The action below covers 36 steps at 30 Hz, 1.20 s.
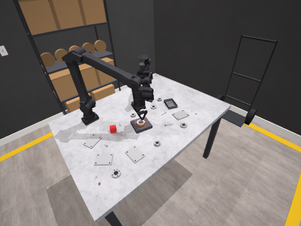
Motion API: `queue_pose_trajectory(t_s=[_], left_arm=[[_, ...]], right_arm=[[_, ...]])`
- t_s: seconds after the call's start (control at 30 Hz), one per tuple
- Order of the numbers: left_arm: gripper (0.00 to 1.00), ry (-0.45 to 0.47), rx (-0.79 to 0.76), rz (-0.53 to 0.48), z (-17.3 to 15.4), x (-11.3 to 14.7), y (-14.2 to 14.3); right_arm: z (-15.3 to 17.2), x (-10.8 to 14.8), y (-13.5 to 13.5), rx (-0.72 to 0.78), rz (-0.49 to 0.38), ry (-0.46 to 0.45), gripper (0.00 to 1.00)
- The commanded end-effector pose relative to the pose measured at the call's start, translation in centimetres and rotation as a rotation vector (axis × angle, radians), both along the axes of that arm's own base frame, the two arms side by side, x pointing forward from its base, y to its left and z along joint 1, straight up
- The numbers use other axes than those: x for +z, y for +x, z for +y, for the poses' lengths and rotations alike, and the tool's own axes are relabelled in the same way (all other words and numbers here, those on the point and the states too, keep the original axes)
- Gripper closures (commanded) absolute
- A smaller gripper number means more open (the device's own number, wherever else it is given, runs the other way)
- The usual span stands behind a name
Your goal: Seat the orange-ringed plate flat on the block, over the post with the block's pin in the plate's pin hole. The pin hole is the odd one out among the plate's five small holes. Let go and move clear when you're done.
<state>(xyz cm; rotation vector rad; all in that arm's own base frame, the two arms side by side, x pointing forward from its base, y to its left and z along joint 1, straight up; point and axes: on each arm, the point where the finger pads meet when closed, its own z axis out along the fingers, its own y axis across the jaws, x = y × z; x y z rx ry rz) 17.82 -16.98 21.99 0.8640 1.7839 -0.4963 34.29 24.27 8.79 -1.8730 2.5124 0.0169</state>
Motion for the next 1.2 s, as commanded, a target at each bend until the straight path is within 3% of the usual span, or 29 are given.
queue_pose_trajectory(t_s=[0.0, 0.17, 0.37, 0.43, 0.6, 0.87, 1.07, 1.1, 1.17], left_arm=[[0.0, -0.018, -0.004, -0.044, 0.0, 2.6, 0.0], [0.0, -0.018, -0.004, -0.044, 0.0, 2.6, 0.0], [0.0, -0.018, -0.004, -0.044, 0.0, 2.6, 0.0], [0.0, -0.018, -0.004, -0.044, 0.0, 2.6, 0.0], [0.0, -0.018, -0.004, -0.044, 0.0, 2.6, 0.0], [0.0, -0.018, -0.004, -0.044, 0.0, 2.6, 0.0], [0.0, -0.018, -0.004, -0.044, 0.0, 2.6, 0.0], [0.0, -0.018, -0.004, -0.044, 0.0, 2.6, 0.0], [0.0, -0.018, -0.004, -0.044, 0.0, 2.6, 0.0]], right_arm=[[0.7, -0.6, 0.2, 0.0, 0.014, -0.009, 0.0], [0.5, -0.1, 0.5, -0.021, -0.005, 0.004, 0.0], [-0.2, 0.0, 0.3, -0.247, -0.091, 0.126, 0.0], [-0.2, 0.0, 0.3, -0.247, -0.091, 0.126, 0.0], [0.1, 0.4, -0.2, -0.441, -0.196, 0.296, 0.0], [0.3, 0.7, -0.8, -0.636, -0.323, 0.491, 0.0], [0.7, 1.1, -0.2, -0.655, -0.362, 0.527, 0.0], [0.1, 0.0, -1.0, -0.642, -0.359, 0.506, 0.0], [0.2, 1.0, -0.1, -0.64, -0.373, 0.511, 0.0]])
